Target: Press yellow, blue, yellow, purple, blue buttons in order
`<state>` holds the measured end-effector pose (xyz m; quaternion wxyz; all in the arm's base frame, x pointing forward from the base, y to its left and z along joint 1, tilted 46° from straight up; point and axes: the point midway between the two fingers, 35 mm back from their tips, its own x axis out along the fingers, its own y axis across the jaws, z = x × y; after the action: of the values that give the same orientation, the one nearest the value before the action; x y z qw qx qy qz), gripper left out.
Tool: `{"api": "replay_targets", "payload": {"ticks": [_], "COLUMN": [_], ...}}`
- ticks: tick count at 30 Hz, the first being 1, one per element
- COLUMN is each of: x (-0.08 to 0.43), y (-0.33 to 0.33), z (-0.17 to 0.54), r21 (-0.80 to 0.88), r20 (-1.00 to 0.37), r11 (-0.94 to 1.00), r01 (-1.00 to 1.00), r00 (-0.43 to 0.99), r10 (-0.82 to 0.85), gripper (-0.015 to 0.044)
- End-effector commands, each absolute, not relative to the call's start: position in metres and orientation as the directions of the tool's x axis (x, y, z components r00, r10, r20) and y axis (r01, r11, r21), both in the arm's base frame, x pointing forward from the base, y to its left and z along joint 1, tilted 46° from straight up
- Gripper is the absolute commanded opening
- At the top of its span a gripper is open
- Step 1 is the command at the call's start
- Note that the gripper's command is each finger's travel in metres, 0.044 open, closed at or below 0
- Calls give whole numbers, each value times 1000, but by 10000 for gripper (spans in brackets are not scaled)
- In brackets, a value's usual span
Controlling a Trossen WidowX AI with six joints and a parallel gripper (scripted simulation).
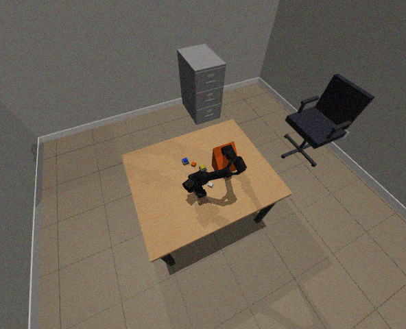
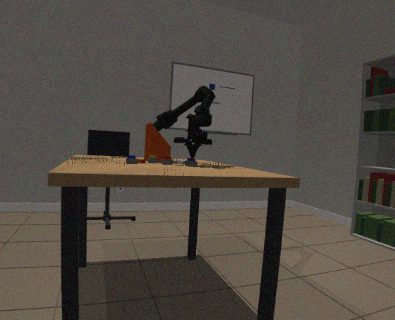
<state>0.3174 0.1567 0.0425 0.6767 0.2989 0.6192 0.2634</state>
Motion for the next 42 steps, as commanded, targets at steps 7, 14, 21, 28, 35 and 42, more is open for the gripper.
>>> {"api": "replay_targets", "payload": {"ticks": [7, 14, 21, 28, 35, 42], "x": [314, 314, 314, 314, 311, 308], "y": [160, 160, 160, 160, 136, 99], "z": [34, 34, 34, 34, 56, 91], "r21": [725, 725, 725, 725, 724, 721], "r20": [-687, -687, -687, -687, -689, -692], "r11": [688, 688, 688, 688, 689, 692], "r01": [28, 28, 28, 28, 28, 28], "r00": [82, 82, 82, 82, 82, 82], "r10": [722, 722, 722, 722, 720, 718], "gripper": [20, 20, 20, 20, 20, 20]}}
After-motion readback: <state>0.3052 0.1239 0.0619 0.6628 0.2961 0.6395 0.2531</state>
